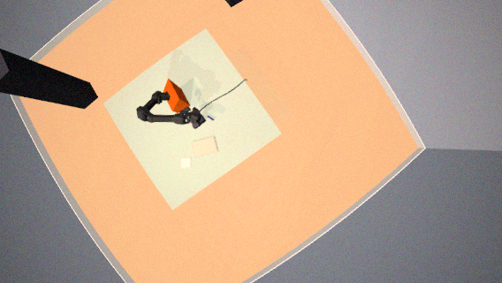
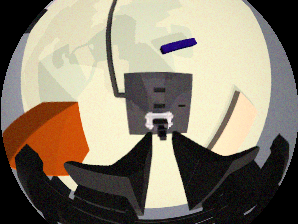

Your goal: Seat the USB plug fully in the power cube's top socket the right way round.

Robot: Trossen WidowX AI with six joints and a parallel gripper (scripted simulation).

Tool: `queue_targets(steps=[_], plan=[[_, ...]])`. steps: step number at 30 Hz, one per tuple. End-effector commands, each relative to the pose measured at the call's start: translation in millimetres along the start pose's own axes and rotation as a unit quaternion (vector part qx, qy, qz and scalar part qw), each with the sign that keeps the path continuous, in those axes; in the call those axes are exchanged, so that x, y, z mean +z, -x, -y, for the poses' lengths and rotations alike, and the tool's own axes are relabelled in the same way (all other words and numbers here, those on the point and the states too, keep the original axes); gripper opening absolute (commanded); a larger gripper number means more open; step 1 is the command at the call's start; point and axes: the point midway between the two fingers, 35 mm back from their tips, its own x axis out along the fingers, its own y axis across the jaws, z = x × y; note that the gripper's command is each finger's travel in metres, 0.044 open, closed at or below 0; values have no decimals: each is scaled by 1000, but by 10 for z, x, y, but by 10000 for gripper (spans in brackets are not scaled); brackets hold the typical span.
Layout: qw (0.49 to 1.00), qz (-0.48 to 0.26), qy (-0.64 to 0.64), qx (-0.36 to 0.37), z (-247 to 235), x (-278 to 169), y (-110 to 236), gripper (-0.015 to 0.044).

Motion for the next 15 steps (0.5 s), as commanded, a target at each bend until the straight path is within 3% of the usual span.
queue_targets(steps=[1,15], plan=[[1000,0,0,0,-1,0,0,95],[1000,0,0,0,1,-4,111,95]])
